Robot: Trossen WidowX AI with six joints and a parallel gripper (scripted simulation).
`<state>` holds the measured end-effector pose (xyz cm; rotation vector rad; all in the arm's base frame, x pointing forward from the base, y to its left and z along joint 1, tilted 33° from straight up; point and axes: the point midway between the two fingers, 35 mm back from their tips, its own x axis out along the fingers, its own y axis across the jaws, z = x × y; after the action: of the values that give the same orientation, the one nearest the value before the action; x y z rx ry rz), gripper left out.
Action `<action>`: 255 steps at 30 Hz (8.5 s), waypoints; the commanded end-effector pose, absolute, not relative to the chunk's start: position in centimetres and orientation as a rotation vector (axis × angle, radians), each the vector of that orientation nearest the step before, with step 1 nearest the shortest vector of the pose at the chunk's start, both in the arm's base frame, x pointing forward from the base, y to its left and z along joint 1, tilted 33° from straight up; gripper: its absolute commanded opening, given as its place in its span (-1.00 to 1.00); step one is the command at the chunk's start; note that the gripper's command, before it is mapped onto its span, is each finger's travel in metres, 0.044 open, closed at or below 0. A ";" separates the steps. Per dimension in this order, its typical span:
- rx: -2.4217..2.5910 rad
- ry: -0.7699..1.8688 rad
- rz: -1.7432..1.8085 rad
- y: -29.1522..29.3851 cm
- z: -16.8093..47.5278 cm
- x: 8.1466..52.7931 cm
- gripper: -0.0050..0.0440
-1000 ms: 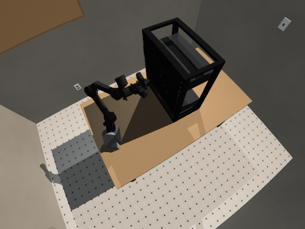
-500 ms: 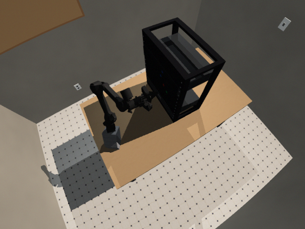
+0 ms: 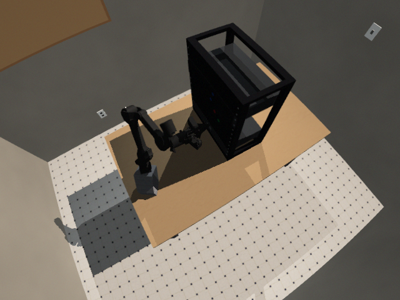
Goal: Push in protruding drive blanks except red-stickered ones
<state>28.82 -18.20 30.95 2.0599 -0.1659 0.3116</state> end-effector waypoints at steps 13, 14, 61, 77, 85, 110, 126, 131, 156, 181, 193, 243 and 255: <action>2.049 -0.170 0.320 -18.2 32.3 32.0 -0.80; 2.049 -0.170 0.320 -18.2 32.3 32.0 -0.80; 2.049 -0.170 0.320 -18.2 33.8 33.6 -0.80; 2.049 -0.170 0.320 -18.2 34.2 34.6 -0.80; 2.049 -0.170 0.320 -18.2 34.2 34.6 -0.80; 2.049 -0.170 0.320 -18.2 34.5 35.5 -0.80; 2.049 -0.170 0.320 -18.2 34.5 35.5 -0.80; 2.049 -0.170 0.320 -18.2 34.5 35.5 -0.80; 2.049 -0.170 0.320 -18.2 34.7 35.8 -0.80; 2.049 -0.170 0.320 -18.2 34.7 35.8 -0.80; 2.049 -0.170 0.320 -18.2 34.9 36.1 -0.80; 2.049 -0.170 0.320 -18.2 35.1 36.4 -0.80; 2.049 -0.170 0.320 -18.2 35.2 36.6 -0.80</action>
<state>36.35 -18.16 33.78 2.0745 -0.1466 0.2952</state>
